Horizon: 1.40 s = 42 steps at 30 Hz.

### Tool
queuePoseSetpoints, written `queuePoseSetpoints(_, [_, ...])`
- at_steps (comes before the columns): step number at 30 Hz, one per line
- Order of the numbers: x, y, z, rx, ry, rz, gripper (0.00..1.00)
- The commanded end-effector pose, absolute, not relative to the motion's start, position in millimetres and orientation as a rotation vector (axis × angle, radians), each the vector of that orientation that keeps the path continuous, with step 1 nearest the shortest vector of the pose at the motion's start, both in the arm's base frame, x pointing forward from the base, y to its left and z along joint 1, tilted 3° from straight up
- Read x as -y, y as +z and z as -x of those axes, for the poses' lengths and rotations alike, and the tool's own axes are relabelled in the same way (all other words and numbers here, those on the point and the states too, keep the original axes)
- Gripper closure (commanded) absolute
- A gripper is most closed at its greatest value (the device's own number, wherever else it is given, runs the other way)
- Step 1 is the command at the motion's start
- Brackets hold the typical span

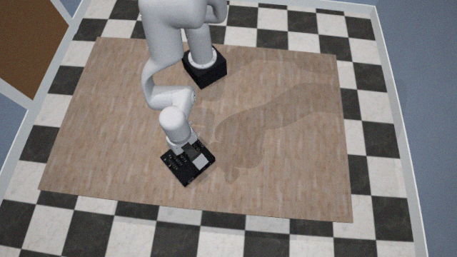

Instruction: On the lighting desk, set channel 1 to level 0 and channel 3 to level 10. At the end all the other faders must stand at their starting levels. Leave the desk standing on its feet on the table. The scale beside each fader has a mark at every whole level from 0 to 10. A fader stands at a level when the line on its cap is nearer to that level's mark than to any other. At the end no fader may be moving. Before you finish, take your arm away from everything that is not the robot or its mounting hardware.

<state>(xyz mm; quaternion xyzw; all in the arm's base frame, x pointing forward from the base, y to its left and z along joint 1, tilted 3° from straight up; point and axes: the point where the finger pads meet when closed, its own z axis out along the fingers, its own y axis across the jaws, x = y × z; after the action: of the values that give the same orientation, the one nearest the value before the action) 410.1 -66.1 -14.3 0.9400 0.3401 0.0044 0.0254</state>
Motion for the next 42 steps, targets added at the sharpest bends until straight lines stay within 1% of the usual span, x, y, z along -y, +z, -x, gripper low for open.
queuePoseSetpoints(1, [65.0,-13.2,-413.0,-1.051,0.019,-2.905,1.00])
queuePoseSetpoints(42, [61.6,-13.2,-417.2,-1.051,0.019,-2.905,1.00])
